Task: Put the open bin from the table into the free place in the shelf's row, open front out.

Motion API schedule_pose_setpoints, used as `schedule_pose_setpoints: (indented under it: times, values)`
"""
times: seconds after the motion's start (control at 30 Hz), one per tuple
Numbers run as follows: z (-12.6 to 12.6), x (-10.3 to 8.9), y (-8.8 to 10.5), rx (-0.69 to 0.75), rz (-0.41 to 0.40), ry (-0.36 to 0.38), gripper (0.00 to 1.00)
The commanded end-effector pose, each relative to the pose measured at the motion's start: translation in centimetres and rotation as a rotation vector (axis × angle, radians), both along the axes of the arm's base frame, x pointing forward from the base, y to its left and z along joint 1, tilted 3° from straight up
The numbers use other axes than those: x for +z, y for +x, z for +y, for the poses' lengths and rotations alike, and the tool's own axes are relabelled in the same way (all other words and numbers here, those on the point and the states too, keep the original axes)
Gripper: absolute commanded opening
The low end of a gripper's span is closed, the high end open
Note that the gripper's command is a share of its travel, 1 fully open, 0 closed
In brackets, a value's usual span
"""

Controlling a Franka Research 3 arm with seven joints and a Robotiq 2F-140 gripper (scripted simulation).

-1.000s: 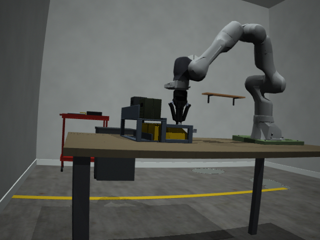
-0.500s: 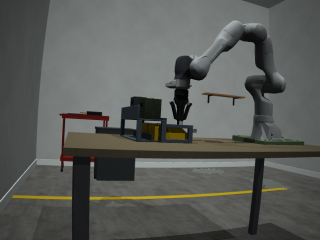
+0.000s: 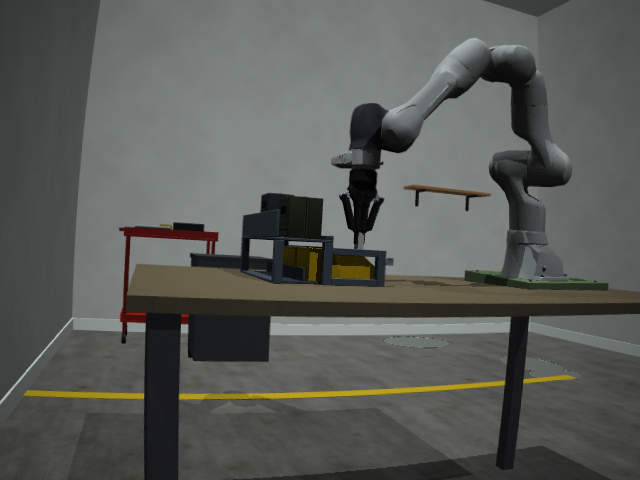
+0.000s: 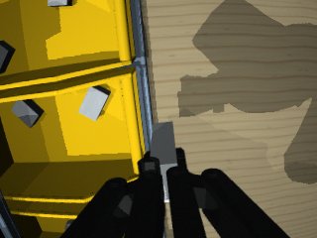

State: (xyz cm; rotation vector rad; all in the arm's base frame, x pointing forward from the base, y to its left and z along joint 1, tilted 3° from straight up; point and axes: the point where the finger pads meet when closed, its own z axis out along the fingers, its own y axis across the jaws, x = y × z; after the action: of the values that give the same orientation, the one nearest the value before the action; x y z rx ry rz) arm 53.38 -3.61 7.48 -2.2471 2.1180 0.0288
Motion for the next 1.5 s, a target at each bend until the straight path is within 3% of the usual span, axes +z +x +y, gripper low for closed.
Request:
schedule_pose_setpoints:
  times: [0.0,0.2,0.43,1.47]
  values:
    - [-0.1,1.2,-0.3,-0.017,0.012,-0.003,0.00]
    - [-0.2,3.0,-0.3,-0.017,0.012,-0.003,0.00]
    - [-0.2,3.6,-0.3,-0.017,0.012,-0.003,0.00]
    - [-0.2,3.6,-0.3,-0.017,0.012,-0.003,0.00]
